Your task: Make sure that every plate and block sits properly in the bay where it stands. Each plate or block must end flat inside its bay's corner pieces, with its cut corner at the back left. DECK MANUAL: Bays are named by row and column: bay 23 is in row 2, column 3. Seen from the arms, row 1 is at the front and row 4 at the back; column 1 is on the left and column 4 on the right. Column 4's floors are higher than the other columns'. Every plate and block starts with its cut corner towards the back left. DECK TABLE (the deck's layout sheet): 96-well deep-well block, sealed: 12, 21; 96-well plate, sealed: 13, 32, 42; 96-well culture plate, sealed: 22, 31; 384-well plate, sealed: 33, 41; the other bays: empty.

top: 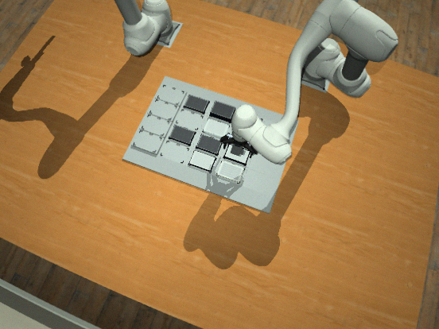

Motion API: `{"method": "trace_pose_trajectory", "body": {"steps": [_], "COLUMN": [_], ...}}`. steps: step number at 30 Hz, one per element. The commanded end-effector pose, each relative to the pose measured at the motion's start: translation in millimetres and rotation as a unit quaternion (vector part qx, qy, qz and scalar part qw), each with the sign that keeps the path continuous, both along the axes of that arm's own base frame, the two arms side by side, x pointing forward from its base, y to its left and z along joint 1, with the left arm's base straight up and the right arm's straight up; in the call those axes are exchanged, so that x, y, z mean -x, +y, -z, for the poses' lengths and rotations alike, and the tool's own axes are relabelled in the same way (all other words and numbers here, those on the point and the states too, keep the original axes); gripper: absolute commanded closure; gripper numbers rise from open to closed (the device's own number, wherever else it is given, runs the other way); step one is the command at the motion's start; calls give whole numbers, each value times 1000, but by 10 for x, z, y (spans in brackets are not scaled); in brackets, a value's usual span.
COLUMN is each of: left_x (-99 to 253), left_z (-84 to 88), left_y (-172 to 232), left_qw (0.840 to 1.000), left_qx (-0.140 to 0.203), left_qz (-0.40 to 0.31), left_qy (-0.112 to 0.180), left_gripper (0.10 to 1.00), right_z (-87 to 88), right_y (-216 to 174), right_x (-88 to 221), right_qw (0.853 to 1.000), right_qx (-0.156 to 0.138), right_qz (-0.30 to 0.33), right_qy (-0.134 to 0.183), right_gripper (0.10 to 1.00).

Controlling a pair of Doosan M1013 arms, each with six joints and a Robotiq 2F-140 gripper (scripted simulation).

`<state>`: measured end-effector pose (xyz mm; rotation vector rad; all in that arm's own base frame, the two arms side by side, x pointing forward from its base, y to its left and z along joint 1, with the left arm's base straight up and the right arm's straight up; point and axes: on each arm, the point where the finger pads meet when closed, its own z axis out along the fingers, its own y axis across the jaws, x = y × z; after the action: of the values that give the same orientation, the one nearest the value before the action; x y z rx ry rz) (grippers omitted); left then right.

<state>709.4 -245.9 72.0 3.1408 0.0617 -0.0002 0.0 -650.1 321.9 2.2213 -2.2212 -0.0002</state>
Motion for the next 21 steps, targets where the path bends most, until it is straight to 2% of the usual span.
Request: {"method": "trace_pose_trajectory", "body": {"steps": [1,17,21], "left_x": [-6,-6,-6], "left_z": [-59,-244,-244], "left_y": [-1,-1,-1], "left_qw": [1000,1000,1000], "left_qx": [0,0,0], "left_qz": [0,0,0], "left_qy": [-1,-1,-1], "left_gripper": [100,100,100], "right_z": [-9,-9,-9], "right_y": [-2,-2,-2], "right_x": [-1,-1,-1], "right_qw": [1000,1000,1000], "right_qx": [1,1,1], "right_qz": [0,0,0], "right_qy": [0,0,0], "right_gripper": [98,98,98]}}
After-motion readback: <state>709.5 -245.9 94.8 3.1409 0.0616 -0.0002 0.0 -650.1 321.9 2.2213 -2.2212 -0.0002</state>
